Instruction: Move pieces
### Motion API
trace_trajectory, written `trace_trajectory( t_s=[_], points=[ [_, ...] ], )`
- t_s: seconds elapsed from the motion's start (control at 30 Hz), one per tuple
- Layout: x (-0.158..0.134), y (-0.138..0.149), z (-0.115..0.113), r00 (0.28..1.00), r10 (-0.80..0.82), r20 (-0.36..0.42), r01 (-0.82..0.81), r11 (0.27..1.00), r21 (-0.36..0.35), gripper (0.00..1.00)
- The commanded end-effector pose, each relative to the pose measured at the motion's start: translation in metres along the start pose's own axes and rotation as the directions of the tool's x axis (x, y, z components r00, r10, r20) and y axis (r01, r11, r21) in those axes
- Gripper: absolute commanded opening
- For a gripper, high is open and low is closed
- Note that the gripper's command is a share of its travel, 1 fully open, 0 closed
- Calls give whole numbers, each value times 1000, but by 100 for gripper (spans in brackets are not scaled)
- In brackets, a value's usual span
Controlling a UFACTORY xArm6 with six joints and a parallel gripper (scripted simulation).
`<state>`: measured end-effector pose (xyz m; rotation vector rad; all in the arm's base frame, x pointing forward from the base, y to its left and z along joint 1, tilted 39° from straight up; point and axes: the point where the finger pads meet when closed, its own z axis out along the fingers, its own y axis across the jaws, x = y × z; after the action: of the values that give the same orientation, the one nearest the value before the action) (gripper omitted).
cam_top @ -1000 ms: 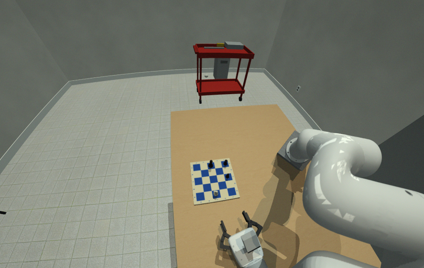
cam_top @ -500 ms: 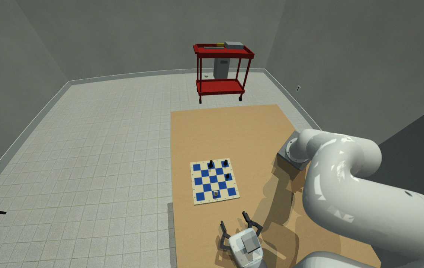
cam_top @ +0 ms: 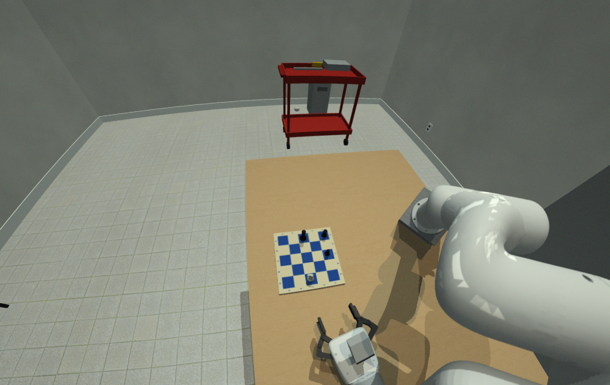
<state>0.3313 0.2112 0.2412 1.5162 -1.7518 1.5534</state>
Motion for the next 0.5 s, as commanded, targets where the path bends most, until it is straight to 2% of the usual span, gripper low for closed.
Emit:
trace_trajectory(
  t_s=[0.0, 0.47],
  points=[
    [1, -1, -1, 1000, 2, 2, -2, 1000, 0, 100],
    [2, 0, -1, 1000, 2, 2, -2, 1000, 0, 100]
  ],
)
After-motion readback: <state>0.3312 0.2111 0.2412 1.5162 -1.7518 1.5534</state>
